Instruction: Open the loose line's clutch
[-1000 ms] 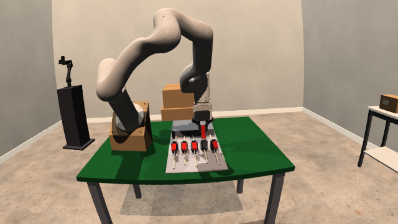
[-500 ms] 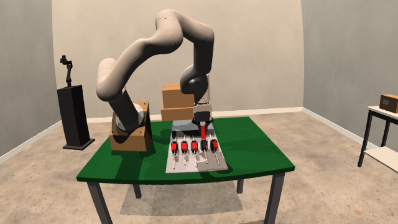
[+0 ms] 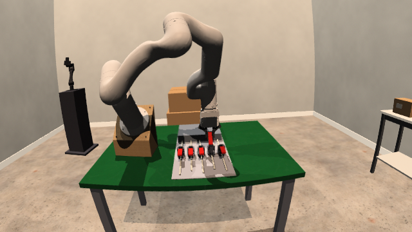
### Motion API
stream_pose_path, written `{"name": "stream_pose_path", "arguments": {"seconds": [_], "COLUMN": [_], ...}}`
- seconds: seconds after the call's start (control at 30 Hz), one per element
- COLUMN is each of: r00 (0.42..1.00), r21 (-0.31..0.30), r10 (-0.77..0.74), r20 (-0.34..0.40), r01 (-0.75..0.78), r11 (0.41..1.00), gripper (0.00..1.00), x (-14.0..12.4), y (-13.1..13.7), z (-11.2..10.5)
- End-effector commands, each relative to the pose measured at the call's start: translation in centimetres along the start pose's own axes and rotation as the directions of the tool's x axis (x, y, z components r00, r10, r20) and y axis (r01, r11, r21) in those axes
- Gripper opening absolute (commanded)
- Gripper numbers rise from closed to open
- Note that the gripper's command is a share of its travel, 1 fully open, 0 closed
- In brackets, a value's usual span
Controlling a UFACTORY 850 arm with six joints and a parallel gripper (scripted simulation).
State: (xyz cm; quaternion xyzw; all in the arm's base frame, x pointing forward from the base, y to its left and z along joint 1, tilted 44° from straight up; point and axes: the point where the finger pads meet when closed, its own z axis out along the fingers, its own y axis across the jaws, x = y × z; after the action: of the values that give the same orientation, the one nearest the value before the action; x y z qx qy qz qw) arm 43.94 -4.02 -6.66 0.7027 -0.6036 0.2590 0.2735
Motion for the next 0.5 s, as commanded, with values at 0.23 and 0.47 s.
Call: {"name": "stream_pose_path", "arguments": {"seconds": [0.23, 0.47], "r00": [1.000, 1.000], "r21": [0.000, 0.000], "r10": [0.000, 0.000], "r20": [-0.001, -0.001], "r01": [0.000, 0.000], "r11": [1.000, 1.000], "gripper": [0.00, 0.00], "x": [-0.7, -1.0], "y": [0.0, 0.0], "z": [1.0, 1.5]}}
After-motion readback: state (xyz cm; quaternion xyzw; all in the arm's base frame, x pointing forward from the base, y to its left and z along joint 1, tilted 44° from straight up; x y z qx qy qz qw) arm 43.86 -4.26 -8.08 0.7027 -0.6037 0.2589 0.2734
